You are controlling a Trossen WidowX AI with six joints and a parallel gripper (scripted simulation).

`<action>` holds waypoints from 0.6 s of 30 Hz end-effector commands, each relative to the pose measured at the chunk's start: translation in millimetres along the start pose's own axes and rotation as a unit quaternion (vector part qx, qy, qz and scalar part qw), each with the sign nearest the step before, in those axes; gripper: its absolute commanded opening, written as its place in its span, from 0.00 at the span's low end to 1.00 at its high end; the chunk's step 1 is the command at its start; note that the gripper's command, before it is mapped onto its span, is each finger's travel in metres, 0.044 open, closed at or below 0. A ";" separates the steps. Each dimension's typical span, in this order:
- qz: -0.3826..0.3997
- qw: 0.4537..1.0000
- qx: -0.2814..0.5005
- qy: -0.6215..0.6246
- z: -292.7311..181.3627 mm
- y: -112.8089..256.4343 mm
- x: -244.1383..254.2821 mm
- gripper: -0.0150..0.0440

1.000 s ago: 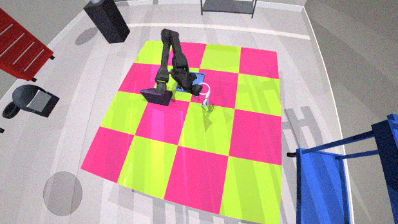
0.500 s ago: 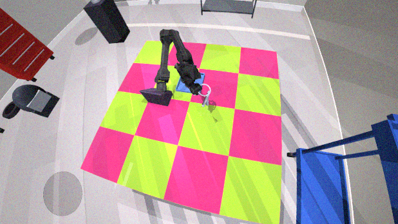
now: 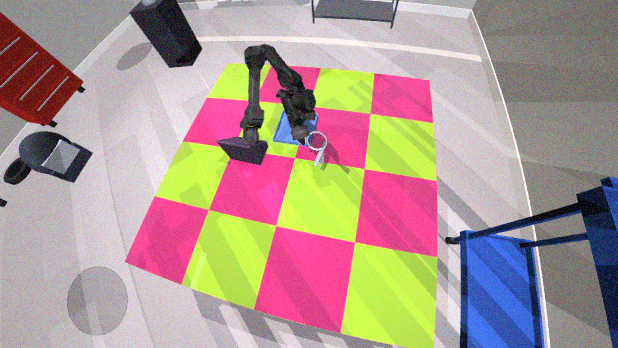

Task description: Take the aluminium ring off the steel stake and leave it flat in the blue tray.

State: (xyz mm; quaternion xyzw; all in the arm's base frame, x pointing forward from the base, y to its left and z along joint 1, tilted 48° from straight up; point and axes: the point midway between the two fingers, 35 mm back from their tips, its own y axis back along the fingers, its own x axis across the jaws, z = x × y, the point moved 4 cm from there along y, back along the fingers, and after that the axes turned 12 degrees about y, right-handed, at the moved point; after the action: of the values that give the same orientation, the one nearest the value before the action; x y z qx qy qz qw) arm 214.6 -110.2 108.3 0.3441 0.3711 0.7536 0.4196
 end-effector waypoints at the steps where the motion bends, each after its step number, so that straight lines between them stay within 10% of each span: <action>1: -0.019 0.999 0.017 -0.029 5.3 6.2 4.1 0.25; 18: -0.105 0.975 0.075 -0.180 16.7 24.2 26.9 0.25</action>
State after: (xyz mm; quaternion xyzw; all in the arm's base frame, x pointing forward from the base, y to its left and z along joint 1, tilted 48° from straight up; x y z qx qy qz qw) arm 208.9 -92.3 134.6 0.4579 0.3811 0.6221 0.5080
